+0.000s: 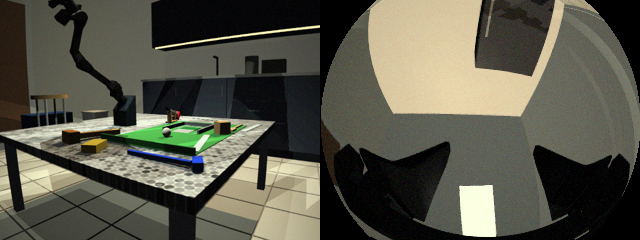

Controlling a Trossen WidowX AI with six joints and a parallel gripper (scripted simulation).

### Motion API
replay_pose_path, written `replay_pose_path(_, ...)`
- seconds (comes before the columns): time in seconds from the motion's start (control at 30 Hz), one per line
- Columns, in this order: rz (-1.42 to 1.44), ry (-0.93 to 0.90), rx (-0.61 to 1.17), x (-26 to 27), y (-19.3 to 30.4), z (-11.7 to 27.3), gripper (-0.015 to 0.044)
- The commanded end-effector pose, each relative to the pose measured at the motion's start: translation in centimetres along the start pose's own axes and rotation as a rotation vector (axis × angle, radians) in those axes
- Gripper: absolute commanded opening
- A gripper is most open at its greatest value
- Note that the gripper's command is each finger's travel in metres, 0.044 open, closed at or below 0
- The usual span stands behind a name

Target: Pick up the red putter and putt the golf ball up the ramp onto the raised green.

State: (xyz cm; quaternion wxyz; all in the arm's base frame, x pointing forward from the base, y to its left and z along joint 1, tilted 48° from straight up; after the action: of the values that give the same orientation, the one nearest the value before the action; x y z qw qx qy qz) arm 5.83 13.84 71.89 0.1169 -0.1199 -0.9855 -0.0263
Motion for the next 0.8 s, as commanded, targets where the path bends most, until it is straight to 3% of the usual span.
replay_pose_path(0.0,0.005,0.0,0.006,0.0,0.2,0.0,0.0426)
replay_pose_path(0.33,0.268,0.02,0.37,-3.3,12.6,4.2,0.044)
replay_pose_path(0.77,0.553,0.043,0.823,-10.8,24.7,13.3,0.044)
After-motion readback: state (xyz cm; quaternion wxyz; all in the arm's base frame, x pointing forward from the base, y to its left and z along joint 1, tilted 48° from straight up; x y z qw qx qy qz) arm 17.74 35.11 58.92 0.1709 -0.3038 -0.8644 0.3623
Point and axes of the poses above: the point midway between the two fingers, 35 mm back from their tips, its own z axis back along the fingers, its own x axis across the jaws, y = z × x, the point moved 4 cm from there along z, back along the fingers, and after that the axes turned 15 degrees about z, right-handed, at the moved point
